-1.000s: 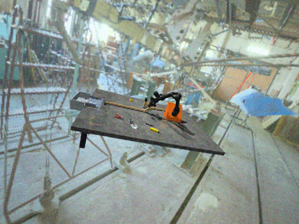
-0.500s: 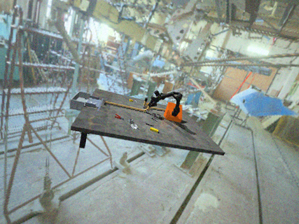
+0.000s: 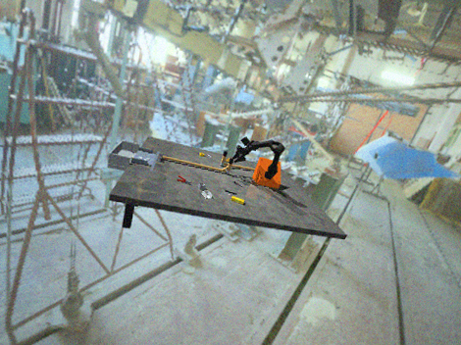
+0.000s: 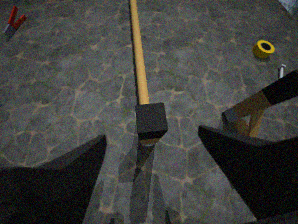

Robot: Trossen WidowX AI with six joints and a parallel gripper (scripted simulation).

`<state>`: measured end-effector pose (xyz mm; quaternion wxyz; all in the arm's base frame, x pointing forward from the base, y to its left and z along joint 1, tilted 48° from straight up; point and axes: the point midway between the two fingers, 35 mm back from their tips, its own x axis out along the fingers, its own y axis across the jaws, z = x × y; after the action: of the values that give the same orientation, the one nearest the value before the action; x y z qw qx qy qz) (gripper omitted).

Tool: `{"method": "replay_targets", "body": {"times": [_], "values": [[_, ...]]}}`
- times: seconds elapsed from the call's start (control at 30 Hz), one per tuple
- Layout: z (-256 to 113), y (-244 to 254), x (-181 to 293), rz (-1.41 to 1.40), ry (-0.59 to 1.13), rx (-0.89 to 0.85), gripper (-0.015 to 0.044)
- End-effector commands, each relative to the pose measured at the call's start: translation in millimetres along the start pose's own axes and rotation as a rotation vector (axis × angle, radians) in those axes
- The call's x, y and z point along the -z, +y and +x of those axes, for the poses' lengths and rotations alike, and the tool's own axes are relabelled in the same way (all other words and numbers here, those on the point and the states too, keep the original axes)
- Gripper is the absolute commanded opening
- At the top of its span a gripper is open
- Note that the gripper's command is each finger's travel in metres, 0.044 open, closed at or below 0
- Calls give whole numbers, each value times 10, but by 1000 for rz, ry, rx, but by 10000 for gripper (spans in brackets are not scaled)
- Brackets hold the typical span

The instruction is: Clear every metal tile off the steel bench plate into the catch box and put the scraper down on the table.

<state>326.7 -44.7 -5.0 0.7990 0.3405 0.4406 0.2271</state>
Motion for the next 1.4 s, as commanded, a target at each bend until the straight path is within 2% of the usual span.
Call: {"method": "replay_targets", "body": {"times": [0.0, 0.23, 0.73, 1.37], "values": [[-84, 26, -22, -12, -7, -4, 440], [-329, -14, -288, 8, -127, -1, 440], [-1133, -52, -844, 29, -420, -13, 440], [-2233, 67, -1142, -26, -694, -46, 440]]}}
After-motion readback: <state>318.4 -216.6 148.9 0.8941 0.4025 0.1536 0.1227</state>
